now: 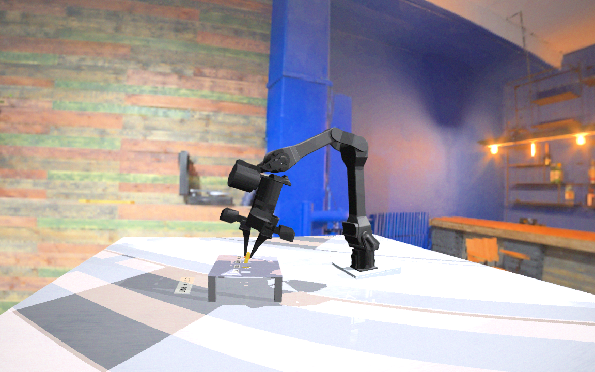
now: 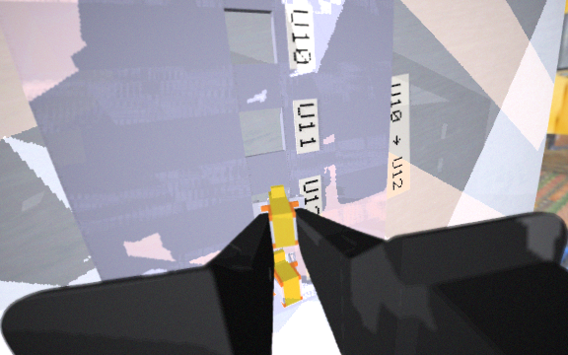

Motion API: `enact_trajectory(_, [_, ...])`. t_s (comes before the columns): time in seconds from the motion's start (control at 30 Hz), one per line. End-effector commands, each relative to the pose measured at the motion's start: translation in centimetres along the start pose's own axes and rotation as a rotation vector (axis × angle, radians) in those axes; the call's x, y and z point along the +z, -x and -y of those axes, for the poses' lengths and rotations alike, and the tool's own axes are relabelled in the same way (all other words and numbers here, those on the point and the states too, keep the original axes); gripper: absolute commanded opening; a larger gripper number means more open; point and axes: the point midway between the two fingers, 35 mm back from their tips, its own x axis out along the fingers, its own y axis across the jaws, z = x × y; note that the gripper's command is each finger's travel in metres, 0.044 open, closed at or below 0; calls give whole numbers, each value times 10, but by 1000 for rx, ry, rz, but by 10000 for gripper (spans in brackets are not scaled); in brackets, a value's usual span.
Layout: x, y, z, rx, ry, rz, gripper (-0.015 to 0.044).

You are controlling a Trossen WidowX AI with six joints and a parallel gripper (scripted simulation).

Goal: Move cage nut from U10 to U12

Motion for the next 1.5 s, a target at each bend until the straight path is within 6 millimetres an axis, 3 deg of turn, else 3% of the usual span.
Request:
enact_trajectory(0.0, [-1,3,1,-16,-7,0,31])
enact_trajectory(1.47, [0,2,-2,-72,-8,-1,31])
